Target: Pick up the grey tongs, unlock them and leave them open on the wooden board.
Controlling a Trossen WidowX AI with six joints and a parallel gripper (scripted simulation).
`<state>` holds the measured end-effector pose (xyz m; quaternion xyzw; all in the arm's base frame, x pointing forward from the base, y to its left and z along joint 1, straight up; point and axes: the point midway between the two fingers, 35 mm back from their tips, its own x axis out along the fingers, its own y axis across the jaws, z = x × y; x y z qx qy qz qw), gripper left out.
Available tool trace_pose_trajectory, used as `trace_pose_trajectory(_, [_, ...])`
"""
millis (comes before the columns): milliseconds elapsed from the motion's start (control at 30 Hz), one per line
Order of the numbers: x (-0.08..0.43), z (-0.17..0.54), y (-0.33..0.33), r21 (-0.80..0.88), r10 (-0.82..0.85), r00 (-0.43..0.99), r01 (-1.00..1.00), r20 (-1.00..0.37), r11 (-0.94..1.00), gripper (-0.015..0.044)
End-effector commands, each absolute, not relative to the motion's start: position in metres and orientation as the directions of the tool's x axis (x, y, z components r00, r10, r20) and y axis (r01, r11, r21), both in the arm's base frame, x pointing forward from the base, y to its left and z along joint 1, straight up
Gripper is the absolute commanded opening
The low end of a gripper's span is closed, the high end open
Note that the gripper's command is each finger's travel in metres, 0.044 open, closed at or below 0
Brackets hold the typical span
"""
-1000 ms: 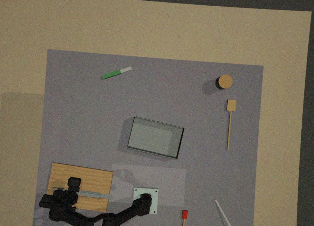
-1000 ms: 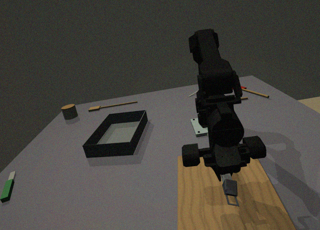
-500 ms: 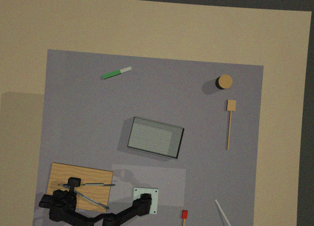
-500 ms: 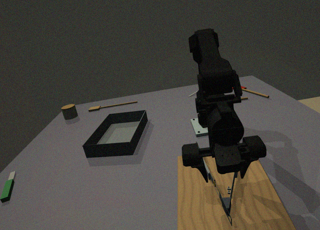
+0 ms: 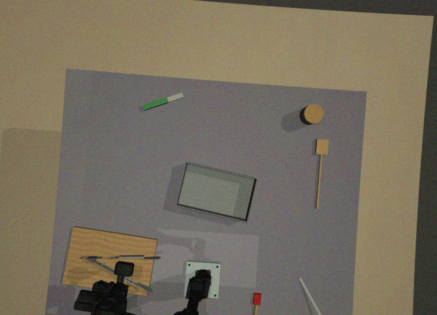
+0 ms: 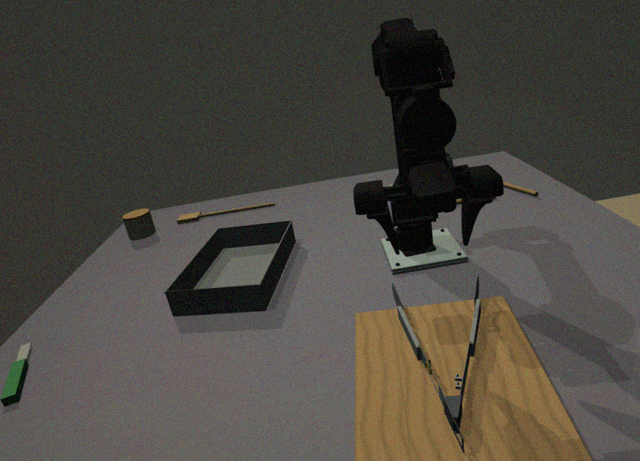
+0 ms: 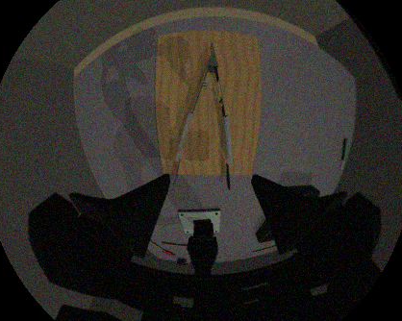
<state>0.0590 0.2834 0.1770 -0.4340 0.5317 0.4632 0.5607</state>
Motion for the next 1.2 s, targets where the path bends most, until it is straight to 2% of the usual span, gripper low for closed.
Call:
trace_pose_trajectory(0, [0.052,0.187,0.247,0.0,0.034,0.007,-0.981,-0.999,0.192,0.044])
trace_pose_trajectory(233, [0.052,0.19,0.245,0.0,0.036,0.007,-0.981,-0.999,0.192,0.044])
trace_pose_trajectory(500, [0.051,0.232,0.246,-0.001,0.095,0.019,-0.981,-0.995,0.192,0.044])
trace_pose_trajectory(1167, [0.051,0.232,0.246,-0.001,0.095,0.019,-0.981,-0.995,0.192,0.044])
